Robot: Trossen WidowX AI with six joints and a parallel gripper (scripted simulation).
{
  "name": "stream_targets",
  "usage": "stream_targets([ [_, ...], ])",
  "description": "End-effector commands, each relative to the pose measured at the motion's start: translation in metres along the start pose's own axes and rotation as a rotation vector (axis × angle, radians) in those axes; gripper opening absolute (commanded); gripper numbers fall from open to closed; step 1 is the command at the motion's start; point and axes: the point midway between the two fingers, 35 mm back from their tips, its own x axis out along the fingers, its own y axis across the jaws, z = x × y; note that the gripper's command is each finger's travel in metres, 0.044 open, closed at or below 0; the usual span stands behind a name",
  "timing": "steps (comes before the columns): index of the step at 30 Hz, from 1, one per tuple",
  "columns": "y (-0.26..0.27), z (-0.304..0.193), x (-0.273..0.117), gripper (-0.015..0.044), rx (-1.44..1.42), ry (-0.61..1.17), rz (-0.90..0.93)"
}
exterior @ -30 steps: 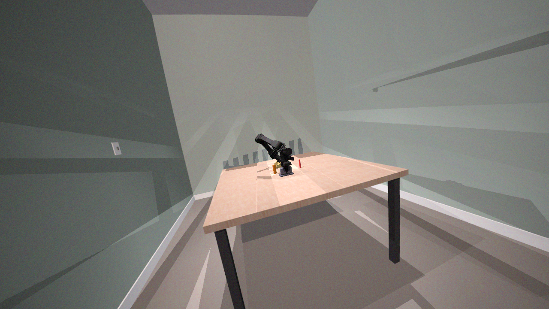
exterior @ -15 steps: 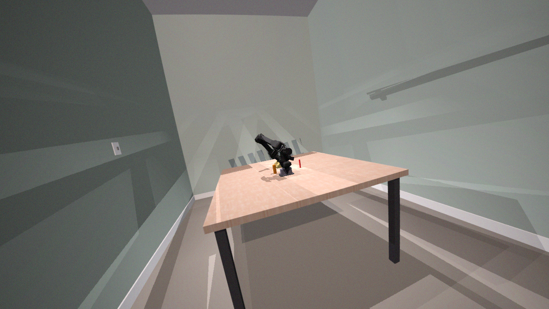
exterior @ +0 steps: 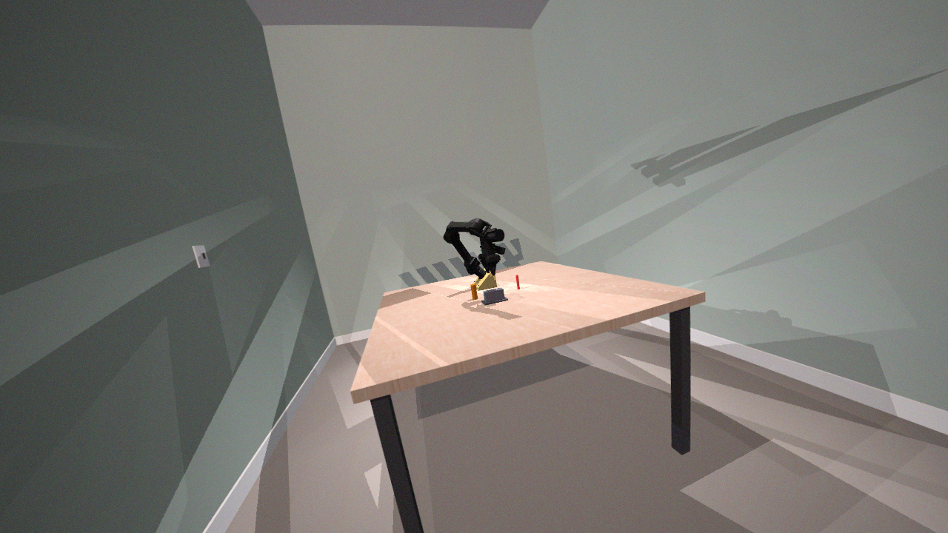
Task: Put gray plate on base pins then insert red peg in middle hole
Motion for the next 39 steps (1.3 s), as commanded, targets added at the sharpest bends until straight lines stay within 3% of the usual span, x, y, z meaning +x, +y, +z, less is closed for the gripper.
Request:
stream_targets([
  [1,0.003,0.005,-0.003,0.0440,0.052,-0.001,0.015],
  [17,0.054,0.110,-0.009,0.0440,1.321,-0.016,0.032],
  [39,0.112,0.172,-0.005,0.0440,2.278,0.013,0.032],
])
